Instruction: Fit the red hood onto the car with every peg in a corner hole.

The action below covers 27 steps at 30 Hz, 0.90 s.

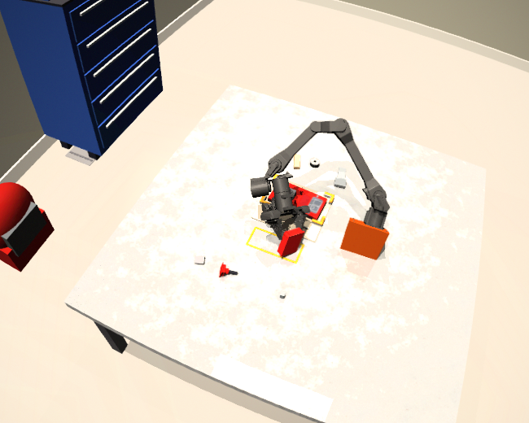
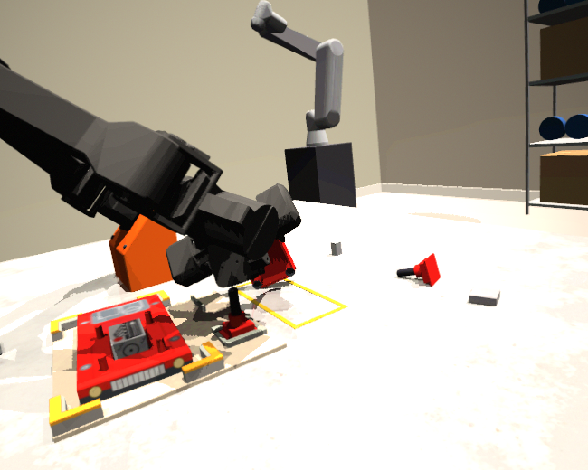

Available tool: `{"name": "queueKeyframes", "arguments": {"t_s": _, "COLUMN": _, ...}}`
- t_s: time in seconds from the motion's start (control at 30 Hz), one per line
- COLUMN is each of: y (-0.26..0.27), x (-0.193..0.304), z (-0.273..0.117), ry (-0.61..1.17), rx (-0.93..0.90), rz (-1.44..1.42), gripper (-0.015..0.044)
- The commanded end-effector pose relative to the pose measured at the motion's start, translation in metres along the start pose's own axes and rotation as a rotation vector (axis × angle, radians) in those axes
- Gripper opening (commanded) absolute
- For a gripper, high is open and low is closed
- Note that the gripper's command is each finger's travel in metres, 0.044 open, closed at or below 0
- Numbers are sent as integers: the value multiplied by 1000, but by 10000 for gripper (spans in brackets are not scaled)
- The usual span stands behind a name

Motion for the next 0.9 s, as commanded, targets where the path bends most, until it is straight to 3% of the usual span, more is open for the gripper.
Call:
{"name": "queueKeyframes", "arguments": {"t_s": 0.0, "y": 6, "x": 2, "z": -24, "ry": -8, "rx": -13, "rz": 93, "gripper": 440}}
{"name": "queueKeyframes", "arguments": {"t_s": 0.33, "y": 12, "x": 27, "z": -112, "ry": -6, "rx": -11, "rz": 490, "gripper": 440}}
{"name": "queueKeyframes", "arguments": {"t_s": 0.37, "y": 13, "x": 17, "z": -85, "ry": -5, "rx": 0, "rz": 382, "gripper": 440}}
{"name": "queueKeyframes", "arguments": {"t_s": 0.73, "y": 13, "x": 17, "z": -85, "ry": -5, "rx": 0, "rz": 382, "gripper": 440}}
{"name": "queueKeyframes", "arguments": {"t_s": 0.87, "y": 15, "x": 20, "z": -82, "ry": -20, "rx": 11, "rz": 408, "gripper": 335}}
Point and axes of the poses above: the point midway between the two fingers, 35 mm back from their tips, its own z axis out along the fingers, its own y axis across the jaws, x = y × z, the point moved 6 cm from there along -z, back along the fingers, and after that the axes turned 7 degrees about z, right-handed, at the moved point
